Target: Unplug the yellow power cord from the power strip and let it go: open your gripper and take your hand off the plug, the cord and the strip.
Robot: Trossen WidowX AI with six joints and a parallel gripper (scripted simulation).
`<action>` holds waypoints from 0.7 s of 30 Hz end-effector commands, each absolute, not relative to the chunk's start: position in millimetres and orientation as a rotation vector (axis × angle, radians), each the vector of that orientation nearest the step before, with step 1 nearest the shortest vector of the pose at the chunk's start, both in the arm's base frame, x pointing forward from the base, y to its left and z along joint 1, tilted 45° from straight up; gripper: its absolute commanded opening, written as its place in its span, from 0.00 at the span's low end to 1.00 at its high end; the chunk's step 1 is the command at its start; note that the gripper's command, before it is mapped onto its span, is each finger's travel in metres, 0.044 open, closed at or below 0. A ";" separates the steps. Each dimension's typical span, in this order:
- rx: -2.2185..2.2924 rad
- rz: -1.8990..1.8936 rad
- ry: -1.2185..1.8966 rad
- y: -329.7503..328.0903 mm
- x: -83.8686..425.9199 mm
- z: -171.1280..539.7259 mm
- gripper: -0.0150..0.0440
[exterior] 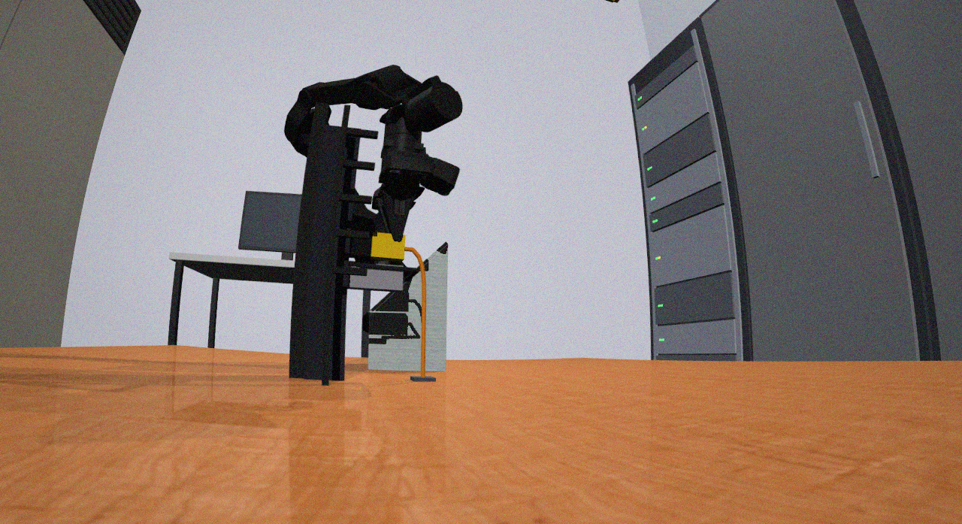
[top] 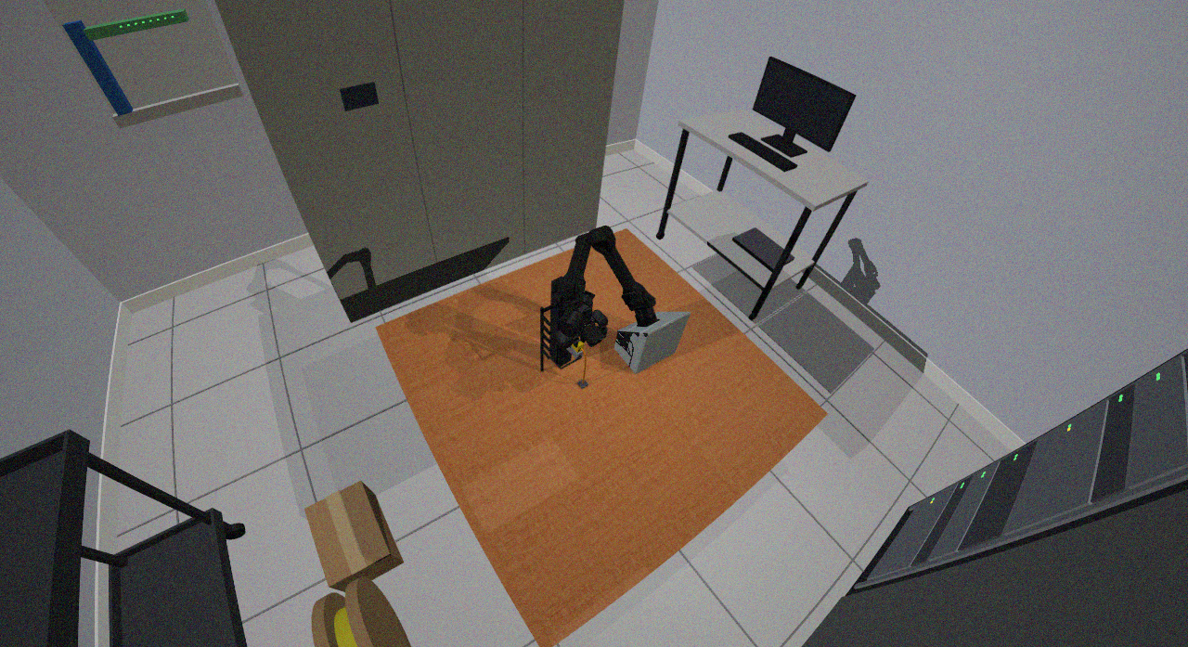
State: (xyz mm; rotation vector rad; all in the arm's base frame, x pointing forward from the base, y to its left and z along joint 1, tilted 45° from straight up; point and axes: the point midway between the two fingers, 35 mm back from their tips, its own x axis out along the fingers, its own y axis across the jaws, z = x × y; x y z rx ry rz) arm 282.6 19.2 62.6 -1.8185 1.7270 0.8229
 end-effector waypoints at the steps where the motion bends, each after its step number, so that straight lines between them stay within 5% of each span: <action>1: -1.818 0.823 1.723 25.9 283.1 57.1 0.25; 21: -1.817 0.827 1.721 51.2 280.6 36.0 0.25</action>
